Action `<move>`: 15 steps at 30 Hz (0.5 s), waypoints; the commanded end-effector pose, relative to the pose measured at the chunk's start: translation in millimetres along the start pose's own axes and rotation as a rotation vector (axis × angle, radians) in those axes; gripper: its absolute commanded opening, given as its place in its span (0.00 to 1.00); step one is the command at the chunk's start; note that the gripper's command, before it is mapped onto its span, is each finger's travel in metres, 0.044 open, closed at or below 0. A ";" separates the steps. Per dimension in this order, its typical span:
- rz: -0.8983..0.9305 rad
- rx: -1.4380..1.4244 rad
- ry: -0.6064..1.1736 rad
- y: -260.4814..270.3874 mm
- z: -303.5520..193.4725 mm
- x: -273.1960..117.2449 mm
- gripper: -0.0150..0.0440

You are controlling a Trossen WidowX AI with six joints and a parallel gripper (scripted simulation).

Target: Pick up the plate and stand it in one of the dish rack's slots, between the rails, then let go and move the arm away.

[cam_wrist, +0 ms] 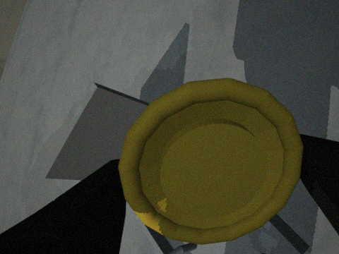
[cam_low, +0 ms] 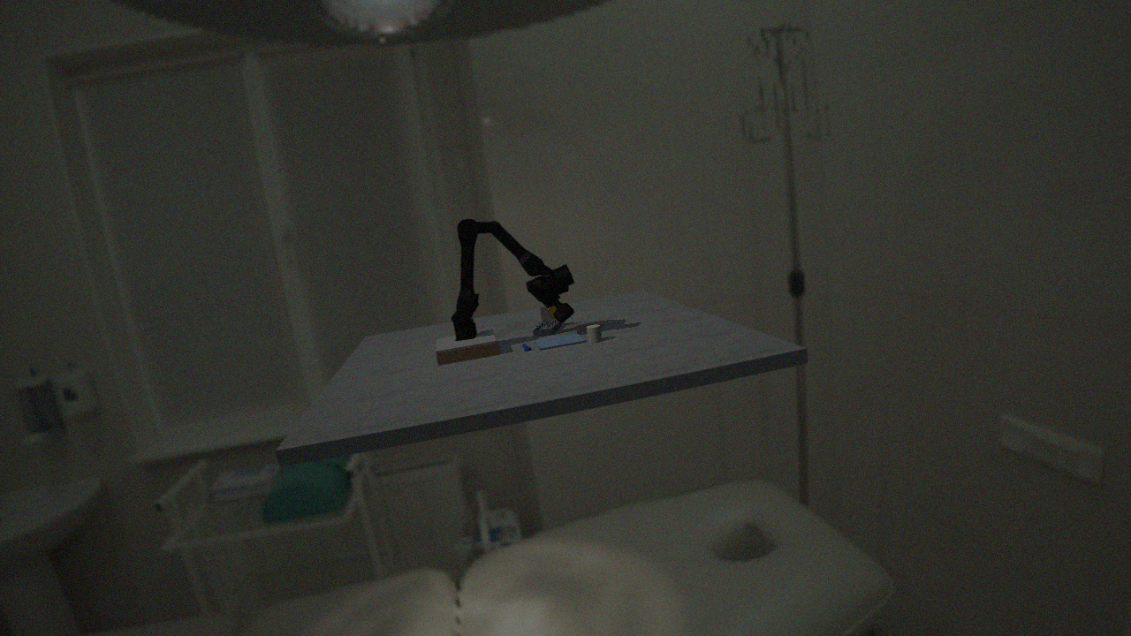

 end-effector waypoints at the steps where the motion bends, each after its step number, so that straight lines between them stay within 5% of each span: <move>1: 0.053 -0.078 -0.065 -6.2 -13.6 3.5 0.25; 15: 0.168 -0.412 -0.353 -16.6 -55.6 3.4 0.25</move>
Point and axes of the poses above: the point midway between the two fingers, 35 mm back from their tips, its own x axis out along the fingers, its own y axis across the jaws, z = x × y, the point moved 9 cm from there along -x, back along the fingers, and after that the axes turned 5 degrees about -x, right-handed, at the moved point
